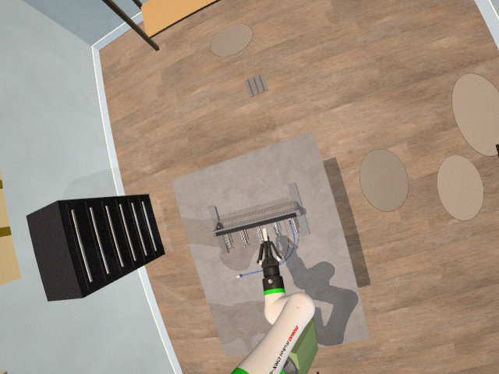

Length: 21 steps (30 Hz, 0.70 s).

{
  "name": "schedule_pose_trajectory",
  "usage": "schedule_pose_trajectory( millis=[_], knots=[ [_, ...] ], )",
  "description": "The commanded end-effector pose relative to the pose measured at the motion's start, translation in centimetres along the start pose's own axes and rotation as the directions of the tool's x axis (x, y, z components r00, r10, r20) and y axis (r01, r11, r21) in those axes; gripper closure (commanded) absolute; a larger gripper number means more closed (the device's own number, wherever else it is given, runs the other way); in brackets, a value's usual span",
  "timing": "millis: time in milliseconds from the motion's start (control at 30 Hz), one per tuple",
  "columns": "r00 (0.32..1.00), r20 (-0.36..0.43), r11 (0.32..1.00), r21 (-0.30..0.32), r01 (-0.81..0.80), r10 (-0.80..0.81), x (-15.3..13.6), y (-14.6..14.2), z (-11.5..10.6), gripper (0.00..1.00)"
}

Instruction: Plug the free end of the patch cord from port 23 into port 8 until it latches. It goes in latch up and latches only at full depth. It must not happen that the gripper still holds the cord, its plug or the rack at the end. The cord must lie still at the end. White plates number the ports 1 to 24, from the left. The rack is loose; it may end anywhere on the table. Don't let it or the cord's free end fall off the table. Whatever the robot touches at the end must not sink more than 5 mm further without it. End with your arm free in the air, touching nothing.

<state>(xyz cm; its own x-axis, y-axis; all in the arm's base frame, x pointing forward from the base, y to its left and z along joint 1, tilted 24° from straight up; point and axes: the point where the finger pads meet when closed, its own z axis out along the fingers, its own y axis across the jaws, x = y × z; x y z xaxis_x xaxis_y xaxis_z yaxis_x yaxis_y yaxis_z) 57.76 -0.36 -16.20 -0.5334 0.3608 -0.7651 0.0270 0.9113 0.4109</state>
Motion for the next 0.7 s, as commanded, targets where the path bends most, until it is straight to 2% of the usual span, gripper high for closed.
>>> schedule_pose_trajectory(
  millis=[0, 100, 167, 533, 600, 667],
  knots=[
    [1.0, 0.0, 1.0, 0.0, 0.0, 0.0, 0.0, 0.0, -0.5, 1.0],
    [1.0, 0.0, 1.0, 0.0, 0.0, 0.0, 0.0, 0.0, -0.8, 1.0],
    [1.0, 0.0, 1.0, 0.0, 0.0, 0.0, 0.0, 0.0, -1.9, 1.0],
    [1.0, 0.0, 1.0, 0.0, 0.0, 0.0, 0.0, 0.0, -10.7, 1.0],
    [1.0, 0.0, 1.0, 0.0, 0.0, 0.0, 0.0, 0.0, -11.9, 1.0],
    [1.0, 0.0, 1.0, 0.0, 0.0, 0.0, 0.0, 0.0, -11.9, 1.0]
  ],
)
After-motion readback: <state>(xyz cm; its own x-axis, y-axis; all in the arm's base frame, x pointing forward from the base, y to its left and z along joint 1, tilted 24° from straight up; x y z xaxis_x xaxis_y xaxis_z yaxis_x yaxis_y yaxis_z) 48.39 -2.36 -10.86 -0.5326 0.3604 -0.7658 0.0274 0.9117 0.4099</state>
